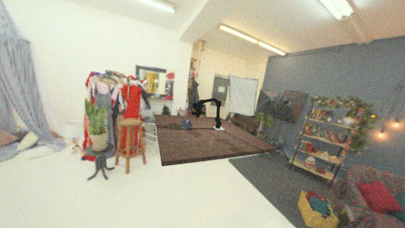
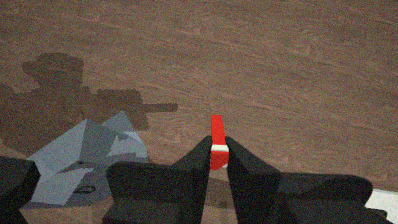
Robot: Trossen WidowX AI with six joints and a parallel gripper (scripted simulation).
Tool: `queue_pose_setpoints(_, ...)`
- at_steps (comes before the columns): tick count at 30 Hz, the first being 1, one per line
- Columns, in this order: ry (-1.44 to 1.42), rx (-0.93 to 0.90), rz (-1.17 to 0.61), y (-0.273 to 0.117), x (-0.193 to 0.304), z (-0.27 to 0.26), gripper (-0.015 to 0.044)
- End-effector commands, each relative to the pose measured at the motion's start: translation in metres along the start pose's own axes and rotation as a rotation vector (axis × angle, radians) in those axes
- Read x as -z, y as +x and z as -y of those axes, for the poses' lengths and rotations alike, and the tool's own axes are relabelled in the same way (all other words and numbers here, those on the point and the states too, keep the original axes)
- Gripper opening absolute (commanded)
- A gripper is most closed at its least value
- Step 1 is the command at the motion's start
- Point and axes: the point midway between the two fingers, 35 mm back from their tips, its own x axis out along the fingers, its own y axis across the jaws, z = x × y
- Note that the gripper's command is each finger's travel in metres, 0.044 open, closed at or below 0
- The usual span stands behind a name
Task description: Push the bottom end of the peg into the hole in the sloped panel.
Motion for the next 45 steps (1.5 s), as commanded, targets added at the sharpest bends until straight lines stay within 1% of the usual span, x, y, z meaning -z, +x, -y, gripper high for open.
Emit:
queue_pose_setpoints(1,-0.015,0.002,0.02,0.001,0.003,-0.004,0.0)
queue_pose_setpoints(45,-0.169,-0.061,0.205,-0.013,0.042,-0.043,0.0)
